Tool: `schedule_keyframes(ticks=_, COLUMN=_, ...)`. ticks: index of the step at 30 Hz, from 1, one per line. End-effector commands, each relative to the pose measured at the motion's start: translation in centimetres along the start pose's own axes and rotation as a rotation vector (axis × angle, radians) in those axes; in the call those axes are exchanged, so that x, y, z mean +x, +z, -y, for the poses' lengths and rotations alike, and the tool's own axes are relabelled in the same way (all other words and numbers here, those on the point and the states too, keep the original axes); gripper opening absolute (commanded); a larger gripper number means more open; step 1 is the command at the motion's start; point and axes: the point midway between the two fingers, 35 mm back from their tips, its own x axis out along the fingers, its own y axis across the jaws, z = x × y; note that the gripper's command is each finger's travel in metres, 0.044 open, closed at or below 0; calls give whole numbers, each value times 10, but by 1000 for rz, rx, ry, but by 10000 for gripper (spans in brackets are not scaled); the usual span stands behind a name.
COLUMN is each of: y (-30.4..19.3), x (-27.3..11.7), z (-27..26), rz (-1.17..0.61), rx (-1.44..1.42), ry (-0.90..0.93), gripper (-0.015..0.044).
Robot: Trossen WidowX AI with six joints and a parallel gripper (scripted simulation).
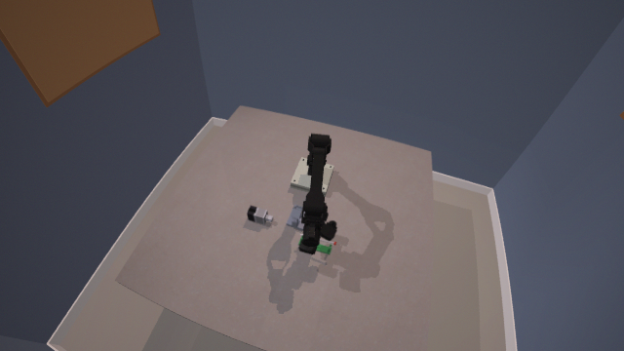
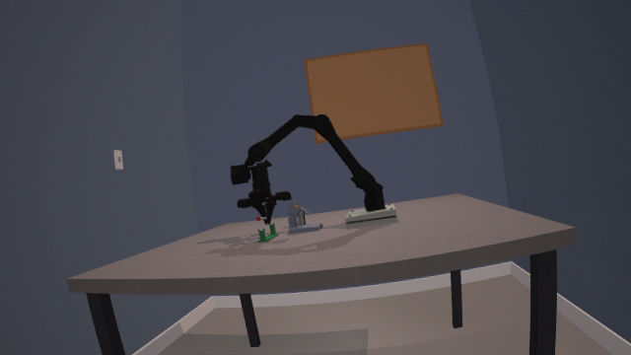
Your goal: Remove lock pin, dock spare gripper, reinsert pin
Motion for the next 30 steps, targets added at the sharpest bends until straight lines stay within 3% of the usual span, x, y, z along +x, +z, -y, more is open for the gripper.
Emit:
schedule_keyframes(ticks=1, y=-10, x=-9, z=1, rz=5, rx=-10, ry=-10, gripper=0)
schedule_keyframes(ticks=30, y=-19, x=27, z=3, rz=3, rx=-12, ry=-20, gripper=0)
